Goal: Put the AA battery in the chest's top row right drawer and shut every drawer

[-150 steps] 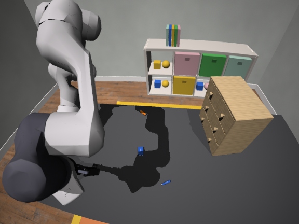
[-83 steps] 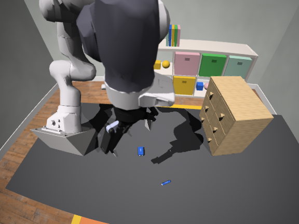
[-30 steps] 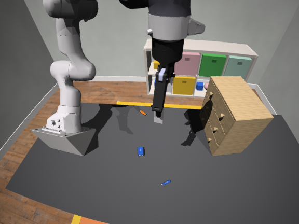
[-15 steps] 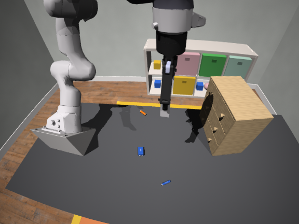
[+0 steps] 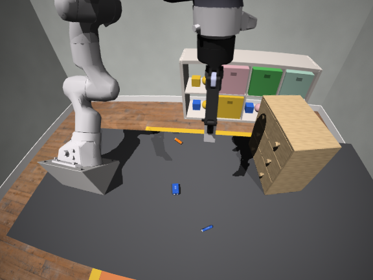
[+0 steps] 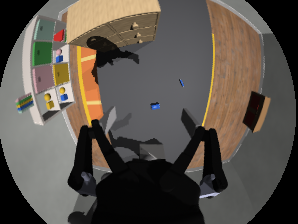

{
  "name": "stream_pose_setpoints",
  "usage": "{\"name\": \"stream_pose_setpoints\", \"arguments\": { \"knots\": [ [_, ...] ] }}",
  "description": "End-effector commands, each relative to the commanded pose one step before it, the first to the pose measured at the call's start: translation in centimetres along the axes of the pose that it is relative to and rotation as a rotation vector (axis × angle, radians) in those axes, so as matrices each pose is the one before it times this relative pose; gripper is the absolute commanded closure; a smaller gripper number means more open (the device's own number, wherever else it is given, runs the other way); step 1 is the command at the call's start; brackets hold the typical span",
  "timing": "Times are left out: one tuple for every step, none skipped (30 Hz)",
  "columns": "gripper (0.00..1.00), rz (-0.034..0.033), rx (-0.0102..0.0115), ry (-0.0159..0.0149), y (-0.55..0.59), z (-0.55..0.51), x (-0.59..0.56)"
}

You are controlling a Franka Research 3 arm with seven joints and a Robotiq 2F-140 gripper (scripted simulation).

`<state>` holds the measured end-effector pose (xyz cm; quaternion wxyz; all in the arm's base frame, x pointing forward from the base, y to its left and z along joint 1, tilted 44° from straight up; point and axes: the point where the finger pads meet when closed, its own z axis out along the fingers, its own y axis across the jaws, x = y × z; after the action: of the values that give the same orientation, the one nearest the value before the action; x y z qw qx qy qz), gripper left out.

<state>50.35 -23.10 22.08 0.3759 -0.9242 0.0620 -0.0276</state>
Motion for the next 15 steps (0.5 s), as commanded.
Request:
{"name": "stream_pose_setpoints", "arguments": {
  "knots": [
    [0.00,-0.01847,-0.00013,0.00561,-0.244,-0.332,0.132],
    [0.00,0.00000,0.00000,0.00000,0.000,0.000,0.000],
    [0.00,0.00000,0.00000,0.00000,0.000,0.000,0.000],
    [0.00,-0.00126,-0.00017,0.00026,-0.032,-0.016,0.018],
    [0.00,-0.00113,-0.00015,0.00023,-0.029,-0.014,0.016],
    [0.00,-0.00101,-0.00014,0.00021,-0.026,-0.012,0.014],
    [0.00,-0.00089,-0.00012,0.00018,-0.023,-0.011,0.013],
    [0.00,-0.00078,-0.00011,0.00016,-0.020,-0.010,0.011],
    [0.00,-0.00068,-0.00009,0.00014,-0.017,-0.008,0.010],
    [0.00,-0.00058,-0.00008,0.00012,-0.015,-0.007,0.008],
    [0.00,-0.00049,-0.00007,0.00010,-0.012,-0.006,0.007],
    [0.00,-0.00040,-0.00005,0.00008,-0.010,-0.005,0.006],
    [0.00,-0.00033,-0.00004,0.00007,-0.008,-0.004,0.005],
    [0.00,-0.00026,-0.00003,0.00005,-0.007,-0.003,0.004],
    [0.00,-0.00019,-0.00003,0.00004,-0.005,-0.002,0.003]
  ]
}}
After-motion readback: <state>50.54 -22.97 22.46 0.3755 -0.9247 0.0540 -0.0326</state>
